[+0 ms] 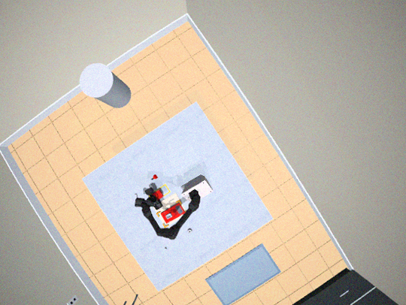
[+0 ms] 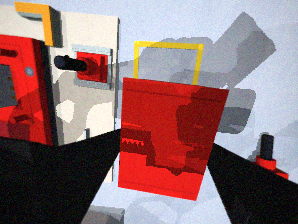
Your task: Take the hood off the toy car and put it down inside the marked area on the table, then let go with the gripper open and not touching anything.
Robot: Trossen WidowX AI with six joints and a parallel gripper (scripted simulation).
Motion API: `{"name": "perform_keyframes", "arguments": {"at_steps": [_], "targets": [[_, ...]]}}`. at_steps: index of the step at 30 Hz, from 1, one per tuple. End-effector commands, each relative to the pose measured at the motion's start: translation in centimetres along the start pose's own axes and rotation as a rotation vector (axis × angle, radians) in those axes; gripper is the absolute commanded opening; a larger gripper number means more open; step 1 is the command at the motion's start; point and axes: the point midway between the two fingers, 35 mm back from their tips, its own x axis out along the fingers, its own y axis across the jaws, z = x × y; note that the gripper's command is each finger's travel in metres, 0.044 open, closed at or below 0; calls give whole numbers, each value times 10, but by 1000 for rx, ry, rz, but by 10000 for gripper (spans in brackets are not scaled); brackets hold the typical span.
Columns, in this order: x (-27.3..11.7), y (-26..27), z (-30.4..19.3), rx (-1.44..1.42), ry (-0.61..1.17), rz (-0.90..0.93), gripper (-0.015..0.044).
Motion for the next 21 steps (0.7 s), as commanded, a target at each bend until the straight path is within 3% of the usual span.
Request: {"name": "perform_keyframes", "arguments": {"at_steps": [1,21], "targets": [[3,0,0,6,-5,2,0],[20,1,0,6,-5,4,0]]}}
